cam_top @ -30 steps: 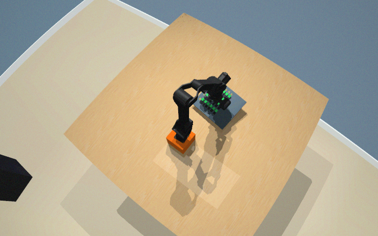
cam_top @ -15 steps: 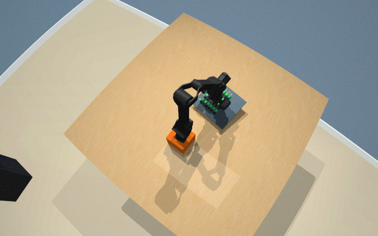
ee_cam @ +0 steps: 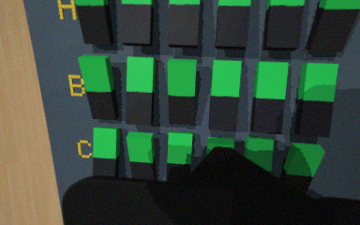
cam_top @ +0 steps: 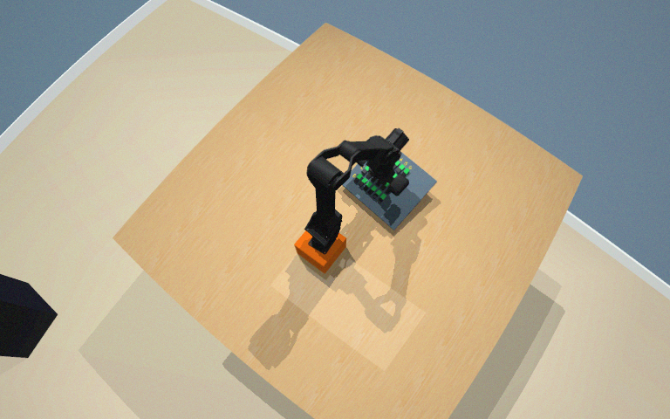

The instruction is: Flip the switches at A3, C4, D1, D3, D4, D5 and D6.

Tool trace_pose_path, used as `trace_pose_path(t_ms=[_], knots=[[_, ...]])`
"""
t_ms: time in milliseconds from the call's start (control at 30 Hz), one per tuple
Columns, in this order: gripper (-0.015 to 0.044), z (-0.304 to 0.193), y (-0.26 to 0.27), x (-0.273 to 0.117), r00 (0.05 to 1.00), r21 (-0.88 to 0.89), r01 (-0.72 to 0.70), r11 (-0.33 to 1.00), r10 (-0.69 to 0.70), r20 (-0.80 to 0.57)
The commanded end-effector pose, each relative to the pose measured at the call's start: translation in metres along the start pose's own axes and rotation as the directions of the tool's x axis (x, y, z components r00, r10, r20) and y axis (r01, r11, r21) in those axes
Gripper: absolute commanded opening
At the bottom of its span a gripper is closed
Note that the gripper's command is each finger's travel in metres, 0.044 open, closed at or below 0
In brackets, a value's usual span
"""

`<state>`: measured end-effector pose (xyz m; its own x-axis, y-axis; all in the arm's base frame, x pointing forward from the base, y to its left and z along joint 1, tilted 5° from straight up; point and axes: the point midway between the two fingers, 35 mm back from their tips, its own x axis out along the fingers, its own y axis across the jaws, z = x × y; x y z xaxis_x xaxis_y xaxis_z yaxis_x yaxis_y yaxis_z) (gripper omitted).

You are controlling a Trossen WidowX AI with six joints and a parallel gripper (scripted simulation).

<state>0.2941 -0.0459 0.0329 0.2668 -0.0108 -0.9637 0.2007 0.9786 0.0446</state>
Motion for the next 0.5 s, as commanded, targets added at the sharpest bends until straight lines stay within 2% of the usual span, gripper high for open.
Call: trace_pose_path(t_ms=[0, 467], knots=[[0.0000, -0.0009, 0.0005, 0.0013, 1.000, -0.001, -0.003, 1.000, 0.003, -0.001], [0.0000, -0.0008, 0.0005, 0.0032, 1.000, -0.001, -0.003, 1.000, 0.003, -0.001]])
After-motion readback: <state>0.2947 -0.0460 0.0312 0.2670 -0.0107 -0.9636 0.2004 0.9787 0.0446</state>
